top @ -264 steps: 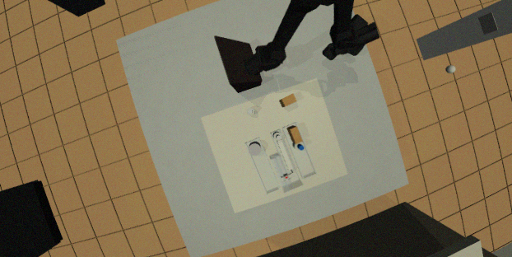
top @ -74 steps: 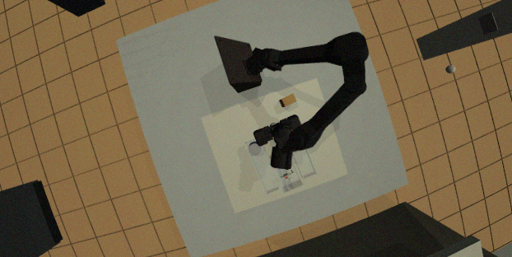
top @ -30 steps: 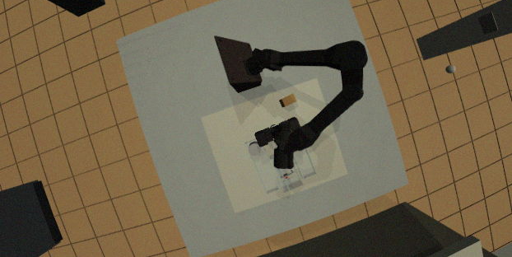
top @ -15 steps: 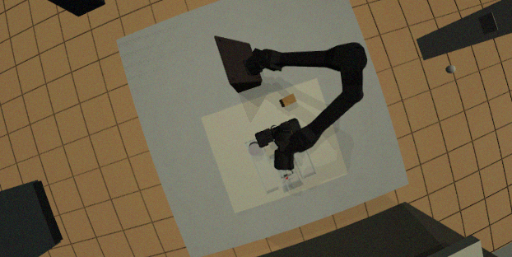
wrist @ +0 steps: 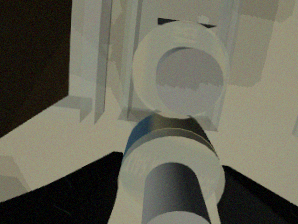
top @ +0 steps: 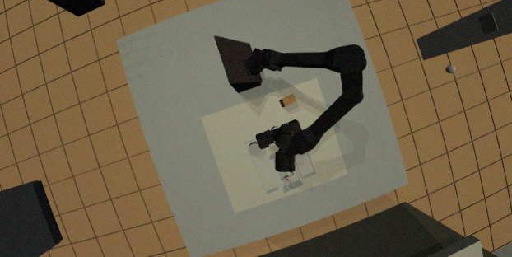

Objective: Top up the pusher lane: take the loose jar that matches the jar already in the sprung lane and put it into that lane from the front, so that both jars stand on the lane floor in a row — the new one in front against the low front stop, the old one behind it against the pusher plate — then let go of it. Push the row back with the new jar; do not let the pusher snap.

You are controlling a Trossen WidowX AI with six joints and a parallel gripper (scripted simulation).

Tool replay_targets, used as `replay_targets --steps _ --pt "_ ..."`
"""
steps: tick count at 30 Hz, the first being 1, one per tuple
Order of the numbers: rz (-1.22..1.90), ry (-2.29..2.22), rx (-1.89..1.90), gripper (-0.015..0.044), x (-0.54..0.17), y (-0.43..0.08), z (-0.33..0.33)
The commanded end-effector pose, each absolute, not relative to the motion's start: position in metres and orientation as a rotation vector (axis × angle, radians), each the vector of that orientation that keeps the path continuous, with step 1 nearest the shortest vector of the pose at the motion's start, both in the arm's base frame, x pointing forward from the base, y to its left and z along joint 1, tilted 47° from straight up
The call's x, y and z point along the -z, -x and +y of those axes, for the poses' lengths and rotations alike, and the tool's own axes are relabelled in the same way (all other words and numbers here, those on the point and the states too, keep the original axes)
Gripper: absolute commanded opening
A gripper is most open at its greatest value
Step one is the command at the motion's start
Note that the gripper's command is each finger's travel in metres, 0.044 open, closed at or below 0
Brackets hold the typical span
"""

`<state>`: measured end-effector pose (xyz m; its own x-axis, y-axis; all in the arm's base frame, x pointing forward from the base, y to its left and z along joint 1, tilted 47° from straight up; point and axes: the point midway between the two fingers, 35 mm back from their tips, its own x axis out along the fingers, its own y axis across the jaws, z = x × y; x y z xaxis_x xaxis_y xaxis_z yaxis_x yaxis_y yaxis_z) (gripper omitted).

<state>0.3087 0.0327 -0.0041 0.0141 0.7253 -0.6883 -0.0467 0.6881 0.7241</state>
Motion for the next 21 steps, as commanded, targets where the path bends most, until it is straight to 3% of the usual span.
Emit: replay_targets --steps 1,21 --pt "1.418 -0.593 -0.663 0.0000 0.0013 -0.3197 0.0316" --pt "1.417 -0.593 -0.663 0.0000 -0.0003 -0.3291 0.0312"
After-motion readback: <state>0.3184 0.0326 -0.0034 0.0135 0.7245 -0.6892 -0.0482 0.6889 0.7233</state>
